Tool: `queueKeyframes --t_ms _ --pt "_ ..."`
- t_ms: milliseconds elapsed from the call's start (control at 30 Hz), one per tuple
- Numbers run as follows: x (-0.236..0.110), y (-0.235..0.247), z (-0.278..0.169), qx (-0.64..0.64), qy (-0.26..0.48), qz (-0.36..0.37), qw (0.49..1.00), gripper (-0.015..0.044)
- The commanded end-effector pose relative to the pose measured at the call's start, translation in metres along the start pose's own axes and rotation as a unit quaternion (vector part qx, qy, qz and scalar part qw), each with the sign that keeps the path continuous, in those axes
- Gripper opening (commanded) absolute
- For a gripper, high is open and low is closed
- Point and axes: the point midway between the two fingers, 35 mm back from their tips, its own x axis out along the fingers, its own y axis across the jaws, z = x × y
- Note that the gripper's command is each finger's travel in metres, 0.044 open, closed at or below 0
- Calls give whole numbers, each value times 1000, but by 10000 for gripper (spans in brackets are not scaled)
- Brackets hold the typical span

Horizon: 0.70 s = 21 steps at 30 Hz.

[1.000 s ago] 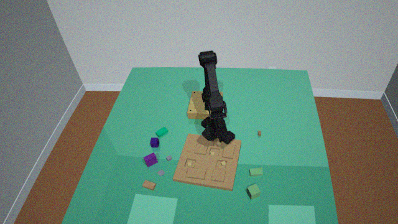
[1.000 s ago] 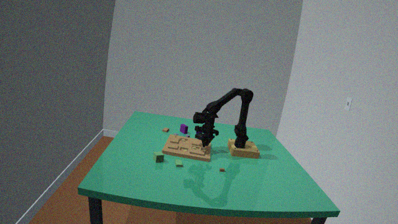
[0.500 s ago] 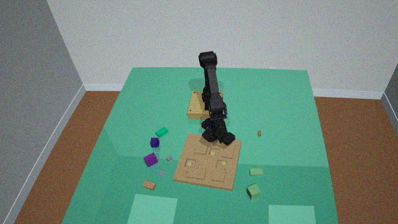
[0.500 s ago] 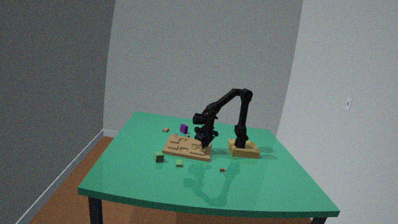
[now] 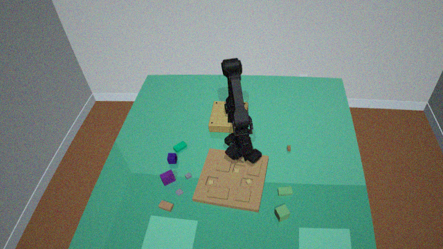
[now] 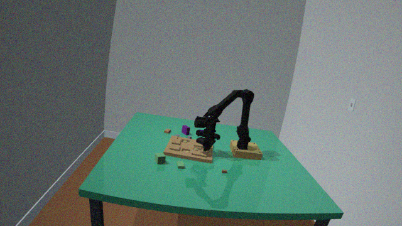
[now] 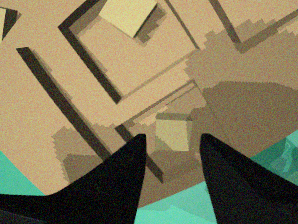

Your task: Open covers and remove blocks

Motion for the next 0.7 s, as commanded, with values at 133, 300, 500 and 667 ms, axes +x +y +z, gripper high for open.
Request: queueKeyframes --t_ms 133,300,500,667 --pt "3 0 0 2 1 0 1000 144" --pt "7 0 0 2 1 0 1000 144" --pt "12 0 0 2 1 0 1000 144" --pt "11 0 0 0 0 0 1000 124"
